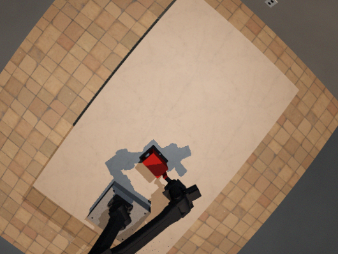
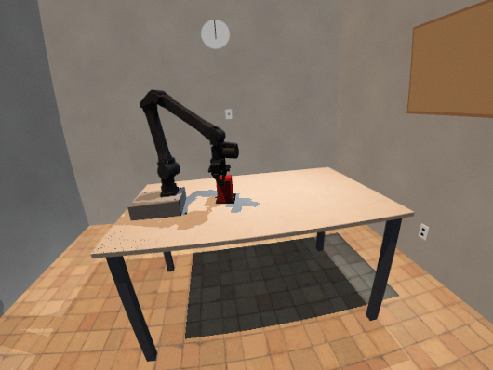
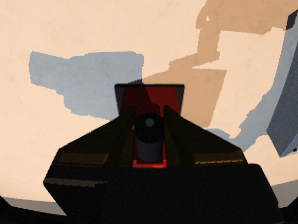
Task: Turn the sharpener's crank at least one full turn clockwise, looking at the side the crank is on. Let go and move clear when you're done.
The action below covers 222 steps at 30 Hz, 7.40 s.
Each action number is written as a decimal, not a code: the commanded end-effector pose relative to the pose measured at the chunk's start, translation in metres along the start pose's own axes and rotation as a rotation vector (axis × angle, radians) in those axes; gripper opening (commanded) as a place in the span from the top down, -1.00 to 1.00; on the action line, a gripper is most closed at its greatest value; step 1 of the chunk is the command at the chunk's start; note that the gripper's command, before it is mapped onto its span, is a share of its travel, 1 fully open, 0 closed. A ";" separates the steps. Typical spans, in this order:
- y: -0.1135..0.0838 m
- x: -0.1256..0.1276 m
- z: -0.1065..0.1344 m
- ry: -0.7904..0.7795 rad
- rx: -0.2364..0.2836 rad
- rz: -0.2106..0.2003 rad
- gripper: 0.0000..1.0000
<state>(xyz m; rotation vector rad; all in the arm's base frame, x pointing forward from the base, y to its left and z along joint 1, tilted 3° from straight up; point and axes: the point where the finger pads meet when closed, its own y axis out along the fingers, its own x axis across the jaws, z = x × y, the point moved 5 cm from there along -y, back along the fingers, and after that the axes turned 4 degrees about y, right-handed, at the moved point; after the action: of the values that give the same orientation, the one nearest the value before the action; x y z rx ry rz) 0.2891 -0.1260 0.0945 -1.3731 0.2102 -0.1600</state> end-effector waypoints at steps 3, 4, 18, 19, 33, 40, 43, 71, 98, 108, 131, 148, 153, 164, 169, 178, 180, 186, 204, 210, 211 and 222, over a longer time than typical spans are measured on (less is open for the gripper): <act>-0.010 0.011 0.001 -0.008 -0.007 -0.032 0.70; -0.010 0.011 0.001 -0.008 -0.007 -0.032 0.70; -0.013 0.032 0.003 -0.012 -0.011 -0.052 0.70; -0.013 0.033 0.003 -0.012 -0.011 -0.052 0.70; -0.004 0.053 0.004 -0.012 -0.009 -0.051 0.70; 0.000 0.059 0.004 -0.012 -0.009 -0.051 0.70; 0.004 0.062 0.004 -0.012 -0.009 -0.050 0.70; 0.049 0.060 0.001 -0.010 -0.003 -0.012 0.70; 0.086 0.042 -0.009 -0.007 0.003 -0.002 0.70; 0.094 0.033 -0.012 -0.004 0.004 -0.003 0.70; 0.094 0.006 -0.015 -0.007 -0.003 -0.025 0.70; 0.091 -0.019 -0.015 -0.004 0.002 -0.011 0.70; 0.089 -0.025 -0.015 -0.004 0.002 -0.011 0.70; 0.079 -0.035 -0.015 -0.004 0.001 -0.014 0.70; 0.073 -0.038 -0.015 -0.006 0.000 -0.017 0.70; 0.062 -0.041 -0.014 -0.007 -0.002 -0.023 0.70; 0.058 -0.040 -0.014 -0.008 -0.003 -0.026 0.70; 0.041 -0.030 -0.015 -0.014 -0.011 -0.054 0.70; 0.017 -0.029 -0.009 -0.013 -0.012 -0.055 0.70; 0.010 -0.026 -0.006 -0.013 -0.012 -0.055 0.70; 0.009 -0.025 -0.005 -0.014 -0.012 -0.054 0.70; -0.003 -0.019 -0.002 -0.013 -0.014 -0.055 0.70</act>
<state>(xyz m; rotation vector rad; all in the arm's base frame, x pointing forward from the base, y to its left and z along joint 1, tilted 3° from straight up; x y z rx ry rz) 0.2491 -0.1183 0.0769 -1.3731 0.2122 -0.1582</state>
